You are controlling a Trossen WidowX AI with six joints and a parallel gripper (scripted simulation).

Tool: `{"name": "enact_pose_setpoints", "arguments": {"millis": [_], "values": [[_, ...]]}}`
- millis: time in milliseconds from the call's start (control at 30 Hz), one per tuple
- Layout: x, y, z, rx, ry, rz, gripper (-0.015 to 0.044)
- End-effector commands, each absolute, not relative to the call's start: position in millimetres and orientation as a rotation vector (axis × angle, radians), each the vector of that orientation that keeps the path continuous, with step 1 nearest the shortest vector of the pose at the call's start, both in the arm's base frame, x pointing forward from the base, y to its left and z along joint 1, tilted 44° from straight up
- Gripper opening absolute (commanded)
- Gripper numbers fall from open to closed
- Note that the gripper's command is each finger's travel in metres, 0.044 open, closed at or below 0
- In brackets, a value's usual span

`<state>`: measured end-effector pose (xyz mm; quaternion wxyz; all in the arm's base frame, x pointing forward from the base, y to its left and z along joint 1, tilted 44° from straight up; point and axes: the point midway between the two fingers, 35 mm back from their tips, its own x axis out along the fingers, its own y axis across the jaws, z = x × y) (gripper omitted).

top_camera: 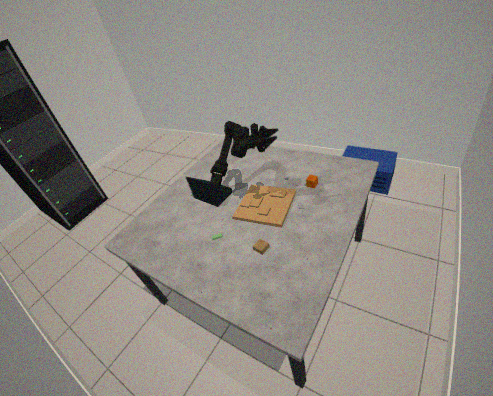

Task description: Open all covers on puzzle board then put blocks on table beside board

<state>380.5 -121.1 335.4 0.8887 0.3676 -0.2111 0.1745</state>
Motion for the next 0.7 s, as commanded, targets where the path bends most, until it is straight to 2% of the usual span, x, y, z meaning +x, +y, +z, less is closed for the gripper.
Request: {"name": "enact_pose_setpoints", "arguments": {"millis": [0,467,667], "values": [[381,-121,335,0.764,-0.437,0.361,0.0374],[419,-134,283,0.733,-0.243,0.222,0.0006],[433,-137,255,0.711,-0.137,0.172,0.0000]]}}
